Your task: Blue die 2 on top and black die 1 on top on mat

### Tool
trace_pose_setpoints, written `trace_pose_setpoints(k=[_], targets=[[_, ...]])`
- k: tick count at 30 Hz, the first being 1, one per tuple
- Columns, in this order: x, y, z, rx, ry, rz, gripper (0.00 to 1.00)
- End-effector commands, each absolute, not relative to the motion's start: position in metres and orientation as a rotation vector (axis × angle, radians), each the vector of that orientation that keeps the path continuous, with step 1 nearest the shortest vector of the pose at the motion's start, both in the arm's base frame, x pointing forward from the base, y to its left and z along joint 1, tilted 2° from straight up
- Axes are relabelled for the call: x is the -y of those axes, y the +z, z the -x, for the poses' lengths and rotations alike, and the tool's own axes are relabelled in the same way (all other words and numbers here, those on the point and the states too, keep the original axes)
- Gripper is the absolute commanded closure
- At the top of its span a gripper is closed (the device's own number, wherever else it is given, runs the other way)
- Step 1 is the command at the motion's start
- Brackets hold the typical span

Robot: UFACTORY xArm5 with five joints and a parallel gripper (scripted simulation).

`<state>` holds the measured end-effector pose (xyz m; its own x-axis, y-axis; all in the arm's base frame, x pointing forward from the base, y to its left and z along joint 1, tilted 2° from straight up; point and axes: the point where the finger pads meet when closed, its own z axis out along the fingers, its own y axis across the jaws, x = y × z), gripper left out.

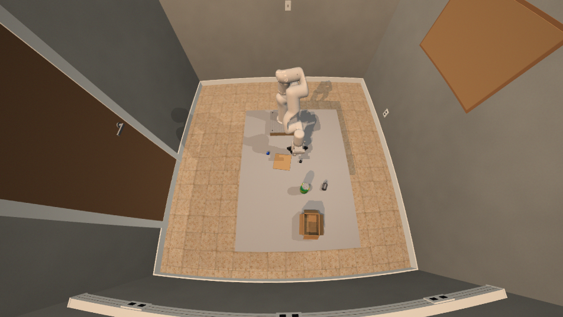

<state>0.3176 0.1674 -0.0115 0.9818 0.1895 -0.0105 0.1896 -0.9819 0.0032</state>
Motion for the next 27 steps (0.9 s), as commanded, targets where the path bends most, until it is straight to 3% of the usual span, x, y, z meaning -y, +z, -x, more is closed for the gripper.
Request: trace_pose_setpoints(k=[1, 7, 14, 22, 27], targets=[[-0.168, -0.011, -0.319, -0.299, -0.011, -3.124, 0.0], [-0.168, -0.004, -0.319, -0.299, -0.011, -3.124, 0.0], [-0.169, 0.027, -0.32, -0.299, -0.011, -3.124, 0.0], [-0.17, 0.087, -0.321, -0.299, -0.011, -3.124, 0.0], [-0.17, 0.099, -0.321, -0.299, -0.011, -3.124, 0.0]])
